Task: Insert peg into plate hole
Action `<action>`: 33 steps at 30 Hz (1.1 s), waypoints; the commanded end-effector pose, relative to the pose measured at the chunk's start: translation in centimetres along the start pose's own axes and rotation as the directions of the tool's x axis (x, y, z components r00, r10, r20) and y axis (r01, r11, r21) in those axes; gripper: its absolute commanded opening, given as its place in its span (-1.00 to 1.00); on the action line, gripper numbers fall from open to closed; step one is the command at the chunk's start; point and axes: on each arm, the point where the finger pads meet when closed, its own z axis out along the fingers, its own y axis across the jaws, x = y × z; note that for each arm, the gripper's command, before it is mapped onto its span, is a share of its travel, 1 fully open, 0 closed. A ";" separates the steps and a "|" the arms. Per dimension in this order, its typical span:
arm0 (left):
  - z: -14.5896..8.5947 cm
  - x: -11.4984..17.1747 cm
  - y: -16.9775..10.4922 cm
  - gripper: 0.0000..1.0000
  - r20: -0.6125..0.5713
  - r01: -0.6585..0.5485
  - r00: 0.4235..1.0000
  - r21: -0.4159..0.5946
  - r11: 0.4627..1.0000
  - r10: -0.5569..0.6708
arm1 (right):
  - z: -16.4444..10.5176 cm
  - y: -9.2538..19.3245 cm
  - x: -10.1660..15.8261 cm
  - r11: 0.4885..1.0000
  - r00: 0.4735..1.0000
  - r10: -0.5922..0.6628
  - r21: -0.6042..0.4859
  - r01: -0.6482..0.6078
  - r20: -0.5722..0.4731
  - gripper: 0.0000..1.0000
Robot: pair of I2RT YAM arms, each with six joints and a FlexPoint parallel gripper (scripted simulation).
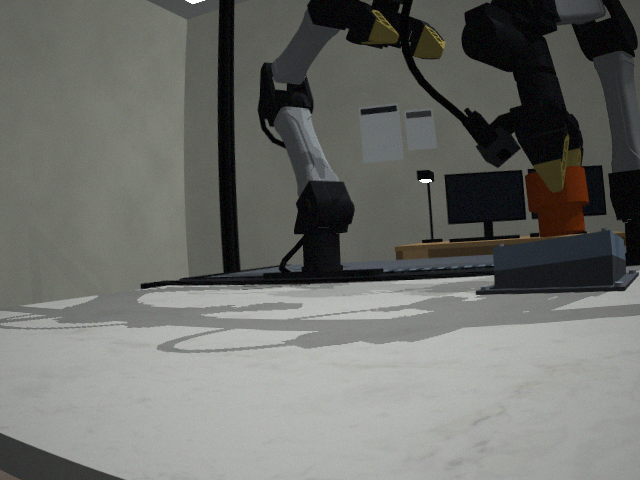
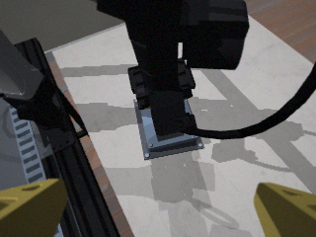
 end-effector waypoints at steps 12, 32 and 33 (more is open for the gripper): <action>0.8 0.0 0.3 -0.32 -0.014 -0.017 1.000 -0.022 1.000 0.017 | -1.1 -0.1 -1.3 1.000 0.999 0.002 0.009 -0.003 0.044 1.00; 2.0 0.2 0.3 -0.32 -0.015 -0.010 1.000 -0.020 1.000 0.009 | -1.1 -0.1 -1.3 1.000 0.999 0.002 0.009 -0.003 0.044 1.00; 2.0 0.2 0.3 -0.32 -0.015 -0.009 1.000 -0.020 1.000 0.008 | -1.1 -0.1 -1.3 1.000 0.999 0.002 0.009 -0.003 0.044 1.00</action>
